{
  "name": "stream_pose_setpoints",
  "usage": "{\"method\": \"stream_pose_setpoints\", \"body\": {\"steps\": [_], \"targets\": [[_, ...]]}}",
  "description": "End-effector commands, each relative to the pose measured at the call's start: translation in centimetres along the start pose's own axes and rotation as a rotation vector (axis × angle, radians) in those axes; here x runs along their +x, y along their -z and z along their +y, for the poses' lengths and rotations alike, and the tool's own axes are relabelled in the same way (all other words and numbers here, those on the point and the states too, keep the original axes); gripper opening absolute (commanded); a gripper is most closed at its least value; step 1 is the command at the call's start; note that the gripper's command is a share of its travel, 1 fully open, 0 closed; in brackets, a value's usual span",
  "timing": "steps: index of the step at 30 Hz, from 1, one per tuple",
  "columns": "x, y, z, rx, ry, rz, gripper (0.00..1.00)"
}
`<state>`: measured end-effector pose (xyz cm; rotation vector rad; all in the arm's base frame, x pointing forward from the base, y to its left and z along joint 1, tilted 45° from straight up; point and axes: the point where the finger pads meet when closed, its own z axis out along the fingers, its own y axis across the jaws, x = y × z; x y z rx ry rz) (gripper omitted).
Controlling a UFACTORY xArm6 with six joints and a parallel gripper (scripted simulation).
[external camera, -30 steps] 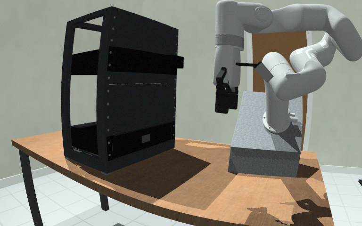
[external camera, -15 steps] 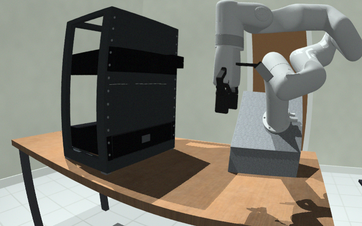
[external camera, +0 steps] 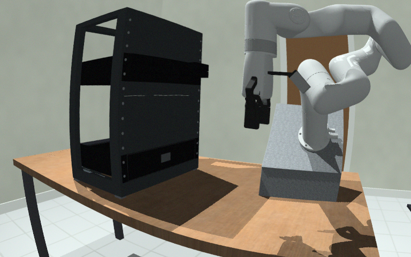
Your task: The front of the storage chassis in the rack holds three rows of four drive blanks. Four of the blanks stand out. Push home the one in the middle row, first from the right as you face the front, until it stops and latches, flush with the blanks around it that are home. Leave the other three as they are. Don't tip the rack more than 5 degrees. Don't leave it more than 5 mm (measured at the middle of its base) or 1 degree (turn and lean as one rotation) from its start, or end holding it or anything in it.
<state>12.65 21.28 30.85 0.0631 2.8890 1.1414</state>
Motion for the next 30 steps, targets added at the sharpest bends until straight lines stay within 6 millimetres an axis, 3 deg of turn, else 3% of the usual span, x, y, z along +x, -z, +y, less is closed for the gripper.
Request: {"method": "stream_pose_setpoints", "body": {"steps": [1, 30], "targets": [[-0.02, 0.08, 0.08, -0.001, 0.001, -0.002, 1.00], [-0.25, -0.19, 0.05, -0.012, -0.063, 0.010, 1.00]]}}
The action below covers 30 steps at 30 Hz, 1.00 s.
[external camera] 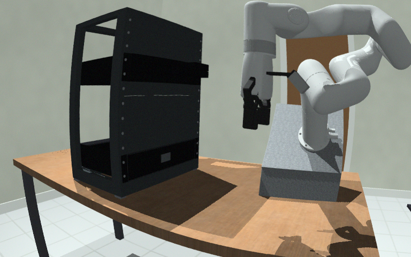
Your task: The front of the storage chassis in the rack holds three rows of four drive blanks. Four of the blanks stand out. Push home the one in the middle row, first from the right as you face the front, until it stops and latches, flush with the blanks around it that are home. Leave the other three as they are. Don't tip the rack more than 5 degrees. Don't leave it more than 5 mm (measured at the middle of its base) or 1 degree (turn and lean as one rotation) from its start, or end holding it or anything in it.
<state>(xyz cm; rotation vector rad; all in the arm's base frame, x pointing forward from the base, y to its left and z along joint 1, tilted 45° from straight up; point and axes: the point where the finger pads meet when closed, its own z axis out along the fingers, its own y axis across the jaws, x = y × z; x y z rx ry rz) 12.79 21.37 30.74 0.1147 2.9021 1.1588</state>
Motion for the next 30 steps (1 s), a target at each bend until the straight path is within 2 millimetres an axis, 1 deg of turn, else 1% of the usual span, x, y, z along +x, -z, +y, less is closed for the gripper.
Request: {"method": "stream_pose_setpoints", "body": {"steps": [1, 6, 19, 21, 30], "targets": [[-0.1, -0.1, 0.1, -0.007, -0.031, 0.004, 1.00], [-0.2, -0.1, 0.1, -0.011, -0.054, 0.008, 1.00], [-0.8, -0.7, 0.0, -0.036, -0.197, 0.033, 1.00], [-0.8, -0.7, 0.0, -0.036, -0.197, 0.033, 1.00], [-1.5, -1.1, 0.0, -0.063, -0.342, 0.058, 1.00]]}}
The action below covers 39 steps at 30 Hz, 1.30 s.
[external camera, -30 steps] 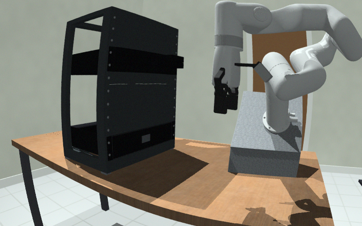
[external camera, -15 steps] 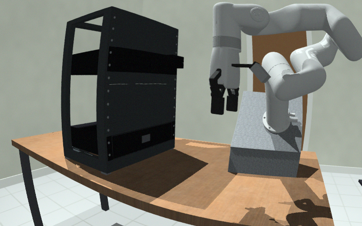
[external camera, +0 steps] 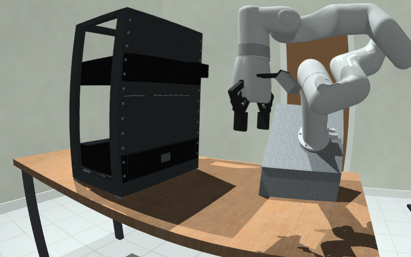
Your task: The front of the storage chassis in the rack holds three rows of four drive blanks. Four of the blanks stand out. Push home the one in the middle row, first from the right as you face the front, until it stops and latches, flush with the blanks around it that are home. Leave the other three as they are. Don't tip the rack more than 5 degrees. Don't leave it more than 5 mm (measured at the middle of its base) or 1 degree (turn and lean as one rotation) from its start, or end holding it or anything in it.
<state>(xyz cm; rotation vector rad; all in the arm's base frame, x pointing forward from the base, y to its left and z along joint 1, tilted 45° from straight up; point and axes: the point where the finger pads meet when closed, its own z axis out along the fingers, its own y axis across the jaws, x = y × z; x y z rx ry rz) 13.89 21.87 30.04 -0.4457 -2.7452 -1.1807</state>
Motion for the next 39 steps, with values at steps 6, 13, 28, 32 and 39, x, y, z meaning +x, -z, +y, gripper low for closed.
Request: {"method": "stream_pose_setpoints", "body": {"steps": [6, 13, 28, 32, 39], "targets": [[-1.0, -0.5, 0.3, -0.041, -0.203, 0.035, 1.00], [-1.6, -0.7, 0.4, -0.065, -0.315, 0.055, 1.00], [-3.6, -1.0, 0.8, -0.138, -0.627, 0.113, 1.00], [-4.3, -1.0, 0.9, -0.160, -0.713, 0.131, 1.00], [-5.2, -1.0, 1.0, -0.193, -0.833, 0.156, 1.00]]}}
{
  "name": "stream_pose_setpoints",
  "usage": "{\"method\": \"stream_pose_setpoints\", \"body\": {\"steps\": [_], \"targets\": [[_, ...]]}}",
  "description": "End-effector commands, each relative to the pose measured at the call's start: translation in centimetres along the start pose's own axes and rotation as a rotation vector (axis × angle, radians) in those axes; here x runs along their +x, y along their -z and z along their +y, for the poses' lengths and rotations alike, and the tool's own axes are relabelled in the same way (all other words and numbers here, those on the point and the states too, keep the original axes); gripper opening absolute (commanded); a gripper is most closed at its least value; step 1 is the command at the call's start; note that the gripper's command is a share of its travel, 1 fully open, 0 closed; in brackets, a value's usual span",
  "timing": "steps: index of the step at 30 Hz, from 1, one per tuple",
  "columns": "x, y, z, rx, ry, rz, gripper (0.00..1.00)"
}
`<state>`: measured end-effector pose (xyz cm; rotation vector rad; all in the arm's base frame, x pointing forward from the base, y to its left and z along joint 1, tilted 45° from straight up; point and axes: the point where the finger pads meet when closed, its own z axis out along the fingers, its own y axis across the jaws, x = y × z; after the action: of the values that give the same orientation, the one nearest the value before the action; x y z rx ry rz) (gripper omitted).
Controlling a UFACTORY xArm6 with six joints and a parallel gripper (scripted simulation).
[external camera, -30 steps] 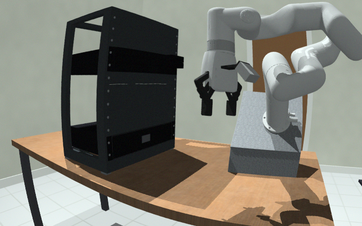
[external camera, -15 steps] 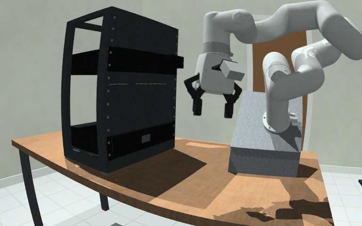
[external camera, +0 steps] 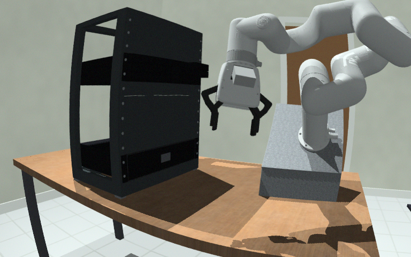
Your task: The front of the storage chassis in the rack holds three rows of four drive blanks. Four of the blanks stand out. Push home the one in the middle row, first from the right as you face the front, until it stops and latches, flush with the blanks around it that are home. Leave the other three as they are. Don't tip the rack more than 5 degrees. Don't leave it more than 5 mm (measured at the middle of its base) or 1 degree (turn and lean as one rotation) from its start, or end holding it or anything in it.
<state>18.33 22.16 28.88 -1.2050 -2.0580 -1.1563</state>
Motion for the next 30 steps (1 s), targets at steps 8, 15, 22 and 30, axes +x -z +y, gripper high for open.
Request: {"method": "stream_pose_setpoints", "body": {"steps": [8, 15, 22, 30], "targets": [[-1.3, 0.2, 1.6, -0.068, -0.254, 0.061, 1.00], [-2.1, 0.4, 2.4, -0.104, -0.383, 0.096, 1.00], [-3.0, 0.8, 3.3, -0.142, -0.514, 0.134, 1.00], [-4.2, 1.3, 4.3, -0.192, -0.681, 0.189, 1.00]]}}
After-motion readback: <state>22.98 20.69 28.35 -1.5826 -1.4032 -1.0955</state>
